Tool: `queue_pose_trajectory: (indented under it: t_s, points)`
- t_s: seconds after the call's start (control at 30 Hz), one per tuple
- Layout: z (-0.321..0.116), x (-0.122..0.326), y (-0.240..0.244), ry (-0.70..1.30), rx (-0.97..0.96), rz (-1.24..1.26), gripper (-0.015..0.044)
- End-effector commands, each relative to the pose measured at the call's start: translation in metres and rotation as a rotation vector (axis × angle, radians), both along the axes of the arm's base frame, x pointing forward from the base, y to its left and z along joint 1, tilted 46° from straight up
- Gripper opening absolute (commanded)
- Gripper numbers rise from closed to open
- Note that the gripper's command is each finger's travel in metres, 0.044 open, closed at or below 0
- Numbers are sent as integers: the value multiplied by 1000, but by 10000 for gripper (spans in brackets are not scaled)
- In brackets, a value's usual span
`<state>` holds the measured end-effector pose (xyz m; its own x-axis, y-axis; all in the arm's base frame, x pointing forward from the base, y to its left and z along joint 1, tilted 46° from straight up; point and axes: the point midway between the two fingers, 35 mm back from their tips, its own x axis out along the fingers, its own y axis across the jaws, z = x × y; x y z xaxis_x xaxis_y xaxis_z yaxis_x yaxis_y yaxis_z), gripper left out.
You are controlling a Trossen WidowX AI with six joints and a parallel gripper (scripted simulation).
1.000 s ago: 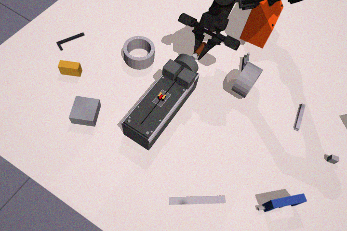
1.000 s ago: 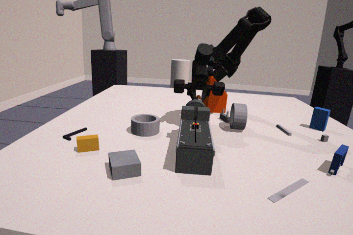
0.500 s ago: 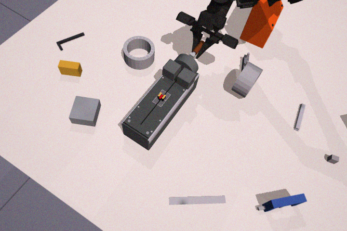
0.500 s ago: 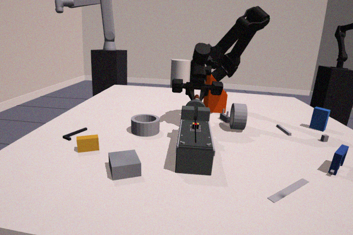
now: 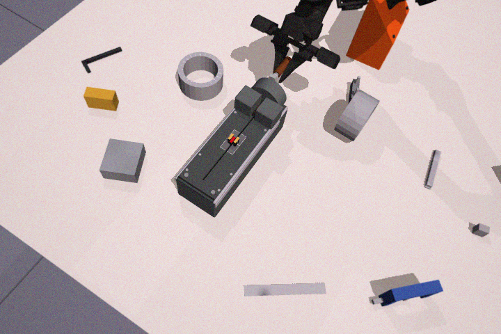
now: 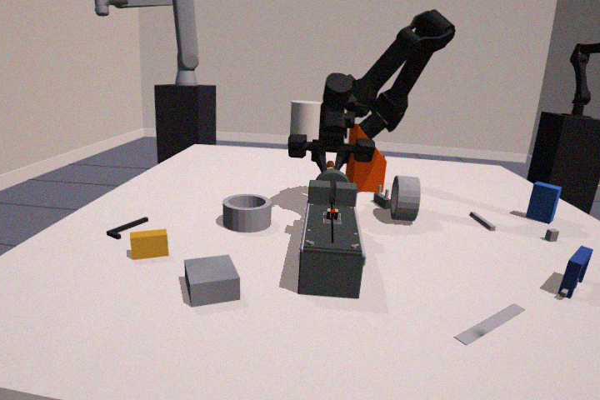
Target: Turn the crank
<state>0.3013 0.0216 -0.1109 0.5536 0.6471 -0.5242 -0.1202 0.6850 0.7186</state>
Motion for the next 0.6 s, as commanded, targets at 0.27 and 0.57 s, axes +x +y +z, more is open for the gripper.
queue_pose_trajectory:
  t_s: [0.27,0.57]
  points:
    - [-16,0,-7,9,-10,-13,0]
    - [-26,-1,-5,8,-10,-13,0]
